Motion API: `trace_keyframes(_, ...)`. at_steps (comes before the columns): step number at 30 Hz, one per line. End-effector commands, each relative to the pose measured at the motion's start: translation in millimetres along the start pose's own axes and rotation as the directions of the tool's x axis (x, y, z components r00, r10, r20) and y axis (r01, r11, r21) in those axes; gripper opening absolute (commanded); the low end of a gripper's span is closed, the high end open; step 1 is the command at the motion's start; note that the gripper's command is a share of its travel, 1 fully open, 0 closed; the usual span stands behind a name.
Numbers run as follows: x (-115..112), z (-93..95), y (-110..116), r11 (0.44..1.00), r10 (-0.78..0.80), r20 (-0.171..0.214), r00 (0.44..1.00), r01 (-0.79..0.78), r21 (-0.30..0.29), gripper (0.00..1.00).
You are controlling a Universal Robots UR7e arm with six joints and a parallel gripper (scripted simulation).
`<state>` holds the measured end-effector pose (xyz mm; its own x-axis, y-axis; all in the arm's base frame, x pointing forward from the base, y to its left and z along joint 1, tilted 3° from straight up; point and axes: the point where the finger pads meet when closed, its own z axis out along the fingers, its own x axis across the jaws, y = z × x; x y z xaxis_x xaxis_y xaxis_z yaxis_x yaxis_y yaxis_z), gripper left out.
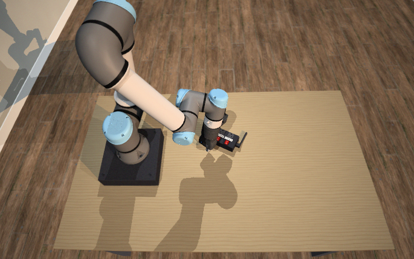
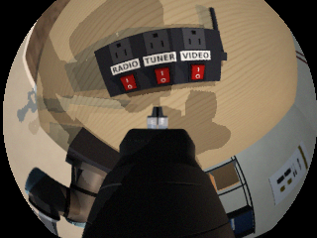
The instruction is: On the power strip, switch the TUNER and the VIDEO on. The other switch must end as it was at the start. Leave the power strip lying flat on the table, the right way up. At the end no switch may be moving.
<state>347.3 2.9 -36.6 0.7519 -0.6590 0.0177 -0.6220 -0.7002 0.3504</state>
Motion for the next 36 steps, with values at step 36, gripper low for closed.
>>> trace_keyframes(36,-2.6,-84.5,29.6,1.000,0.000,-0.001,1.000,0.000,0.000,0.00)
